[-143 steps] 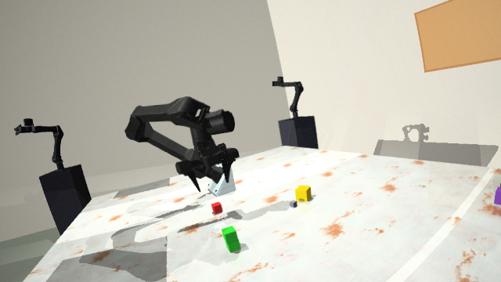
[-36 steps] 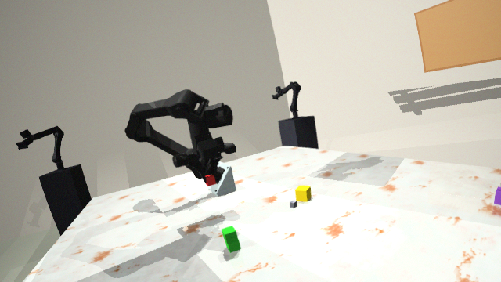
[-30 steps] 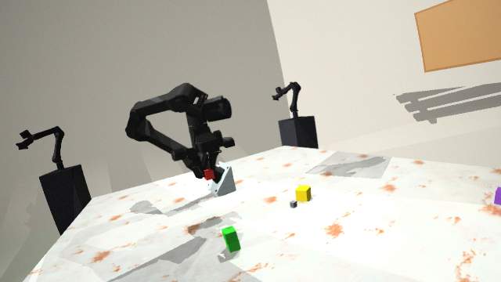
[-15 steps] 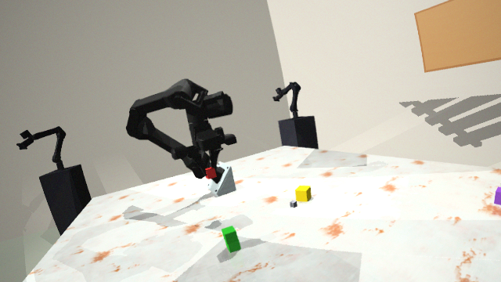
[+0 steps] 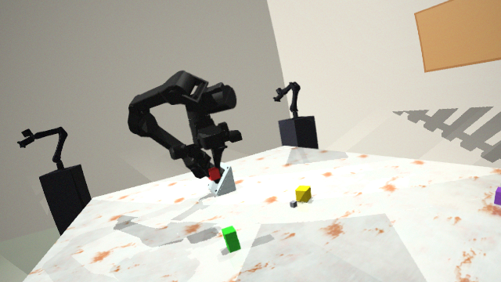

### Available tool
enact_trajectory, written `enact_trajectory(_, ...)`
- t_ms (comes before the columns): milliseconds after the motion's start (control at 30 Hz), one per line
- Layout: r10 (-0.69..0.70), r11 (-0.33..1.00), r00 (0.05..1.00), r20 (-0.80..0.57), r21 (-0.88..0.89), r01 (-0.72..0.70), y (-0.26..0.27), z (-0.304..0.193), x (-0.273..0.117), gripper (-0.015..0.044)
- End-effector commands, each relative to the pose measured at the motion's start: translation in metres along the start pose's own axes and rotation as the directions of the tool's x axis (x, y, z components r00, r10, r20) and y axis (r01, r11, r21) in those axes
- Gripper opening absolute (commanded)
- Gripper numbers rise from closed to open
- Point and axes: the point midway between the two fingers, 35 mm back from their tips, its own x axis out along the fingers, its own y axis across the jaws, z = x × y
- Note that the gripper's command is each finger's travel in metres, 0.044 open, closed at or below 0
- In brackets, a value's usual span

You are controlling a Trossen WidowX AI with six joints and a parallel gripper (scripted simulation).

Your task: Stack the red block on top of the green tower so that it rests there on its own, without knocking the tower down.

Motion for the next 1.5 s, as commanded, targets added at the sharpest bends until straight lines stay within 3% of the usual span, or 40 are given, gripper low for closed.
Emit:
enact_trajectory(0,-0.003,1.0,1.0,0.008,0.001,0.003,-0.005,0.019,-0.002,0.0)
enact_trajectory(1033,-0.037,0.999,0.999,0.026,0.018,0.036,-0.038,0.134,0.012,0.0)
enact_trajectory(1467,-0.039,0.999,0.999,-0.001,0.03,0.039,-0.041,0.135,0.047,0.0)
